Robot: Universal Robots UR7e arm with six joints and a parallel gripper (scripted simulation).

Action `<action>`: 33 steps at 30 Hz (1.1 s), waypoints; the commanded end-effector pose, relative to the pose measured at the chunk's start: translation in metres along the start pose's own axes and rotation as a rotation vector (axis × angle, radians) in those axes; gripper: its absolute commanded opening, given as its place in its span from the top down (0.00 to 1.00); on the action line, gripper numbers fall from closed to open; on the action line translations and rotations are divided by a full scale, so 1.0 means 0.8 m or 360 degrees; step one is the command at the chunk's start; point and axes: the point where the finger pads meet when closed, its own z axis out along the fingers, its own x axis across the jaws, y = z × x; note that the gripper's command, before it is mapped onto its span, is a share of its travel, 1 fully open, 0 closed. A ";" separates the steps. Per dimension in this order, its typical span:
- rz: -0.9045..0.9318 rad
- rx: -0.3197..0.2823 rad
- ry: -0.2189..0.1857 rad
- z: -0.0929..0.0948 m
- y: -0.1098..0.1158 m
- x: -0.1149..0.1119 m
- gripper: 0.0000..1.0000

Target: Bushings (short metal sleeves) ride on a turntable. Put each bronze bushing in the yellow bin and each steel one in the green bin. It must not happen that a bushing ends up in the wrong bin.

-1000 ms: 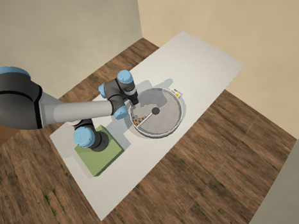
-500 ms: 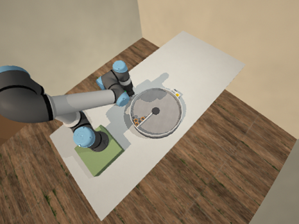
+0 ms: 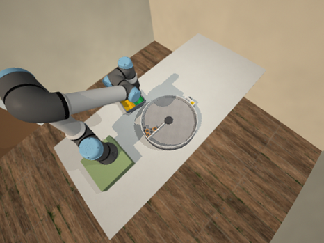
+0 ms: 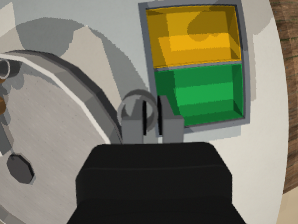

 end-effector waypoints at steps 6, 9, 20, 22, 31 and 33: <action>0.0001 -0.0001 -0.0002 0.000 0.004 0.055 1.00; 0.0001 -0.0001 -0.0002 0.000 0.004 0.055 1.00; 0.0001 -0.0001 0.0000 0.000 0.004 0.054 1.00; 0.0001 -0.0001 0.0000 0.000 0.004 0.054 1.00; 0.0001 -0.0001 -0.0001 0.034 0.004 0.054 1.00; 0.0001 -0.0001 -0.0001 0.040 0.004 0.054 1.00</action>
